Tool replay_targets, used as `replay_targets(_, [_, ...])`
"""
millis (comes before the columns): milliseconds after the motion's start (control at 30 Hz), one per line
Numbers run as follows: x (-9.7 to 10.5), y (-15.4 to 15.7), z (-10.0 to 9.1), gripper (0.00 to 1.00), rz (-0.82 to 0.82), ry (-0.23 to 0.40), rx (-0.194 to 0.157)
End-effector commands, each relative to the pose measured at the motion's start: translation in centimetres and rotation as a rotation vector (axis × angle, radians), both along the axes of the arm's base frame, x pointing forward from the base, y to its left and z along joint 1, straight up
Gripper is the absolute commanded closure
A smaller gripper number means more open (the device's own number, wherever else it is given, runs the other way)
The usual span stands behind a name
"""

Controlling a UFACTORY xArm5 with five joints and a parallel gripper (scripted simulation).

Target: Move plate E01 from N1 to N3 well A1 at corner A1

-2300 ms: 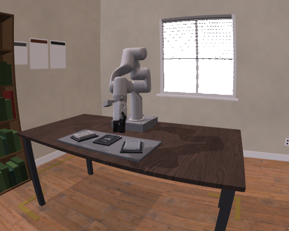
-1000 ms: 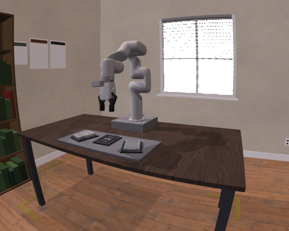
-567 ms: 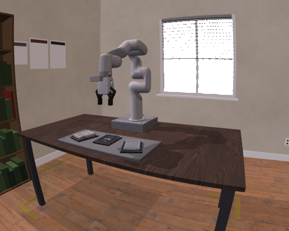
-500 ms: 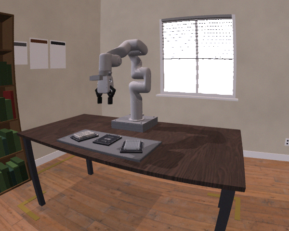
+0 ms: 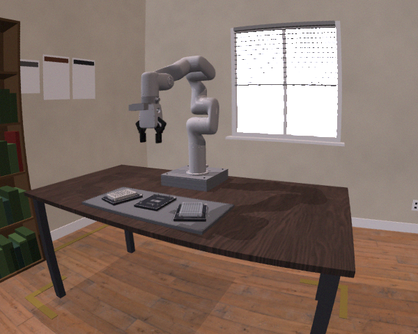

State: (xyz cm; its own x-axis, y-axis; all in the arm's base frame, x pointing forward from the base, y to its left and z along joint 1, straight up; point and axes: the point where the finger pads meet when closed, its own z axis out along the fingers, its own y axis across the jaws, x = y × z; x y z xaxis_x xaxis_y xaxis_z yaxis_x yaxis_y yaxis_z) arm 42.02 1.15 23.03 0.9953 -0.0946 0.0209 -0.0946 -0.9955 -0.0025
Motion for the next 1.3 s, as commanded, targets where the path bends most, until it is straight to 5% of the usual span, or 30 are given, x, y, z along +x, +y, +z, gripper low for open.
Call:
replay_targets(0, [-0.9, -1.4, -0.9, 0.00, -0.125, 0.017, -0.003])
replay_targets(1267, [-8.5, -13.3, -10.5, 0.00, -0.163, 0.023, -0.004])
